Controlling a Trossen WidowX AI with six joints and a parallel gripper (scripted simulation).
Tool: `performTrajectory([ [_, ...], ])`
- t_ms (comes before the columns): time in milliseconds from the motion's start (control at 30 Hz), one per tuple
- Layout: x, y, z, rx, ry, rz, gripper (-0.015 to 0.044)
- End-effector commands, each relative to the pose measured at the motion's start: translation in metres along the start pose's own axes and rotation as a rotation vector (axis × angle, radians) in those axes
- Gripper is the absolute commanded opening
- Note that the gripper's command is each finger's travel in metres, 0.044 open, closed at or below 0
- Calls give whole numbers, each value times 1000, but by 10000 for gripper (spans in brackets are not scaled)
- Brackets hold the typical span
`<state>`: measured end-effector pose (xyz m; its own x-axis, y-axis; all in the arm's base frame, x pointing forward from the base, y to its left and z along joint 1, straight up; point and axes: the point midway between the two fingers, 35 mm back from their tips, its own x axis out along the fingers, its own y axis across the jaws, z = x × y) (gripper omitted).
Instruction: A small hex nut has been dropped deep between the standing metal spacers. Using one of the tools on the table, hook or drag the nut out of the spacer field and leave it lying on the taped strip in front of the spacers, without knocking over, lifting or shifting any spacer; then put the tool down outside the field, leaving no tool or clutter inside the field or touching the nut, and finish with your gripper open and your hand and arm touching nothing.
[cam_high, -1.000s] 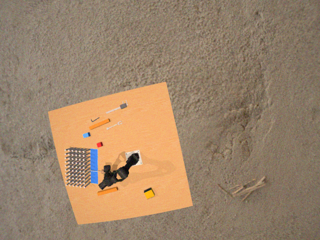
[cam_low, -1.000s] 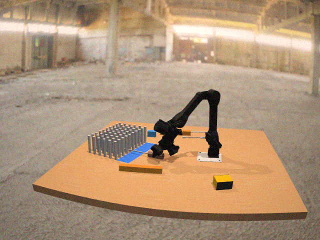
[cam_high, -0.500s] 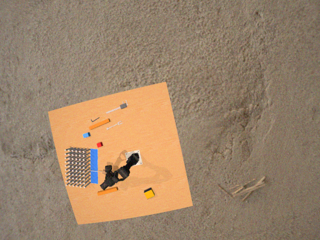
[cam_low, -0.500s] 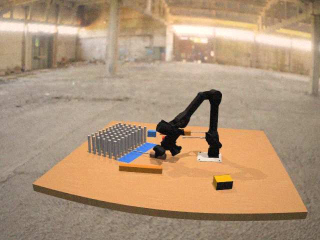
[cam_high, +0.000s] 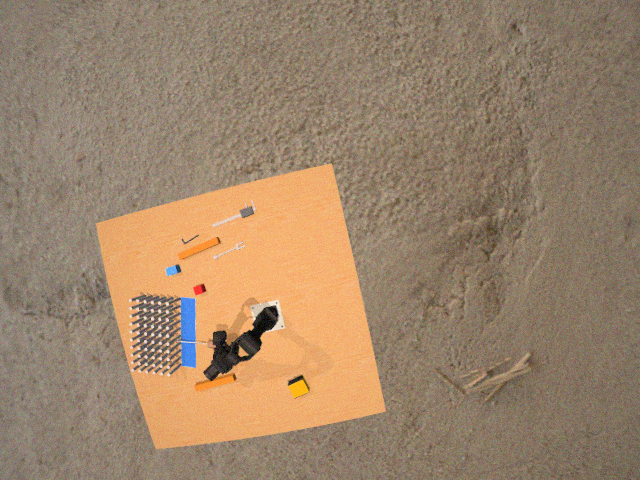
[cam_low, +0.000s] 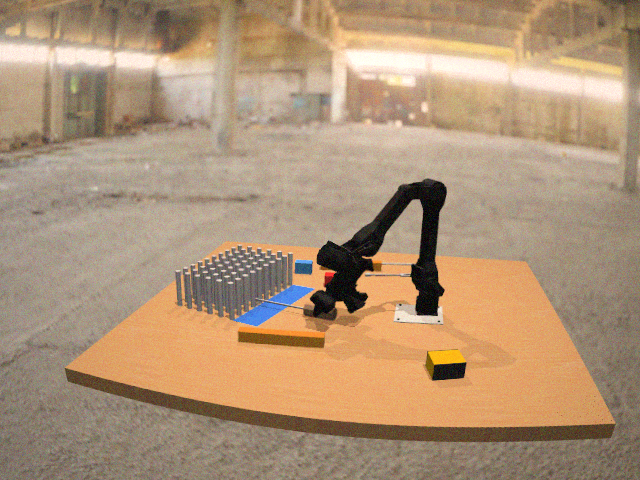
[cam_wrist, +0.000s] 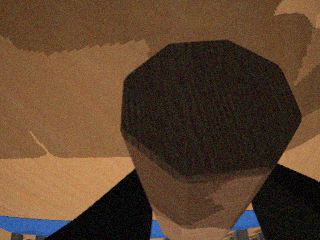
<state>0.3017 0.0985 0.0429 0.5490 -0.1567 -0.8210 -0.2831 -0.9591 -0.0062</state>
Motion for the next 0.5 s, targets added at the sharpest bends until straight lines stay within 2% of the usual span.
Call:
performTrajectory([
  [0,-3,1,3,6,3,3,0],
  [467,-9,1,13,6,2,3,0],
])
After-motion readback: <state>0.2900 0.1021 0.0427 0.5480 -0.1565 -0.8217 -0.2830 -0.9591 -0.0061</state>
